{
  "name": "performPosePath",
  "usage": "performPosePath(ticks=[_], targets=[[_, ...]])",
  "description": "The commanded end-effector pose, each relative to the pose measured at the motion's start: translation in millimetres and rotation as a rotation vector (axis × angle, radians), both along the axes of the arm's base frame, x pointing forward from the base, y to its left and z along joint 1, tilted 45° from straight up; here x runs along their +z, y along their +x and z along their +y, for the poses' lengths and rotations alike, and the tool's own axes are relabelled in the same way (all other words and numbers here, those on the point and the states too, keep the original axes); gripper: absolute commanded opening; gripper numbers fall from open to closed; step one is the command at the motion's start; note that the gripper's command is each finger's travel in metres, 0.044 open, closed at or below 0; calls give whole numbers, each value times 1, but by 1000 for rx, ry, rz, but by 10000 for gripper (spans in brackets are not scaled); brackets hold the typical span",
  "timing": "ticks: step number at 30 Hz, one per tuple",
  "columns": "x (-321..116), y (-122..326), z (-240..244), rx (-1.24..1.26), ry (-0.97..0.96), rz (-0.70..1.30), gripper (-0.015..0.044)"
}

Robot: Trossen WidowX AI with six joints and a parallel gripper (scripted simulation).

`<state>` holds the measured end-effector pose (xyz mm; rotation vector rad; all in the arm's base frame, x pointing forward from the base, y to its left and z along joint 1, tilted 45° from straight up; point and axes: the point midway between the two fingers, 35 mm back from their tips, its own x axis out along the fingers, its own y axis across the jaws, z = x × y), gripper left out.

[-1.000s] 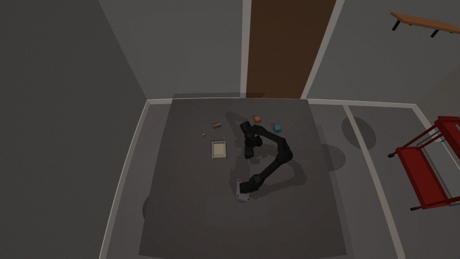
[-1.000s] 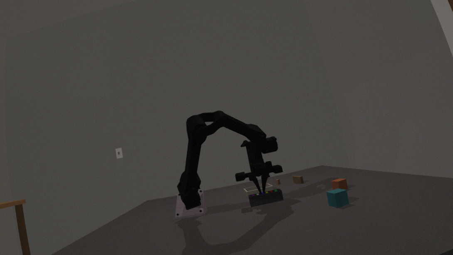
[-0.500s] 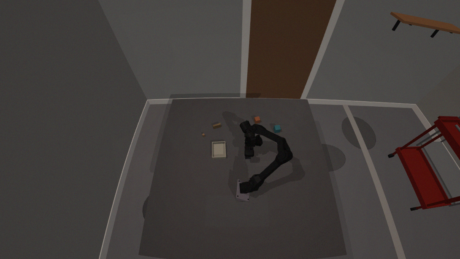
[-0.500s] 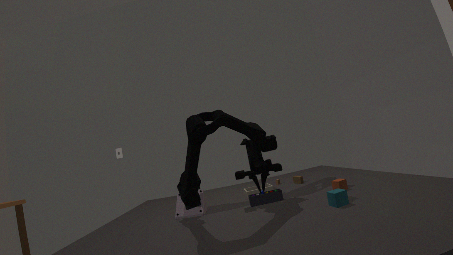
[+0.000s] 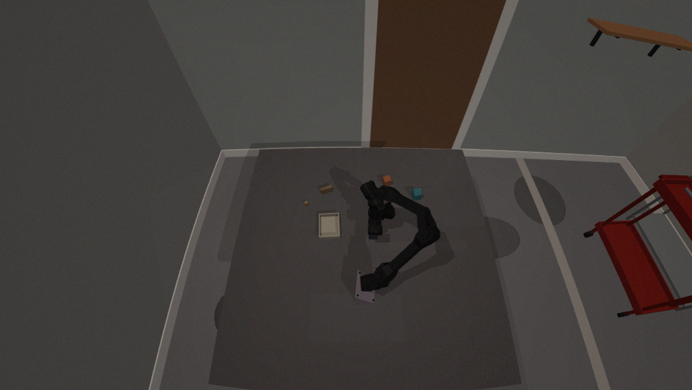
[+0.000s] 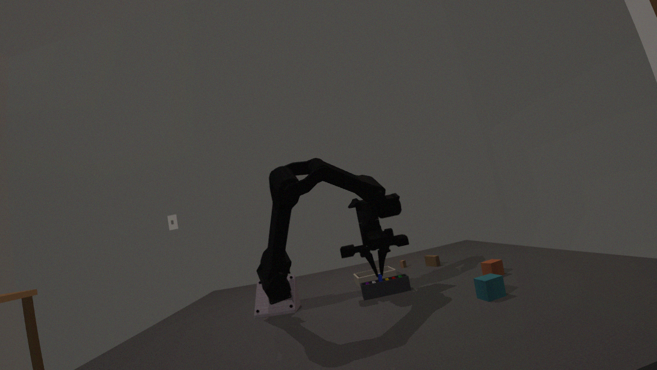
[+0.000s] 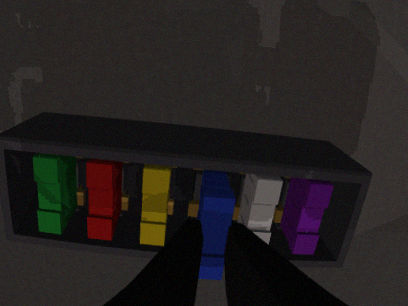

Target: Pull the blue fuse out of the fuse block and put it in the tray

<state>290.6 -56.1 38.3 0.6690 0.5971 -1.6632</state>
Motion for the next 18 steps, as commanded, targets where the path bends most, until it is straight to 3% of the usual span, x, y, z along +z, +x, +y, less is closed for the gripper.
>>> performPosePath(ticks=[1,18], targets=[[2,2,3,-2,4,-7,0],[8,3,8,-1,3,-6,0]])
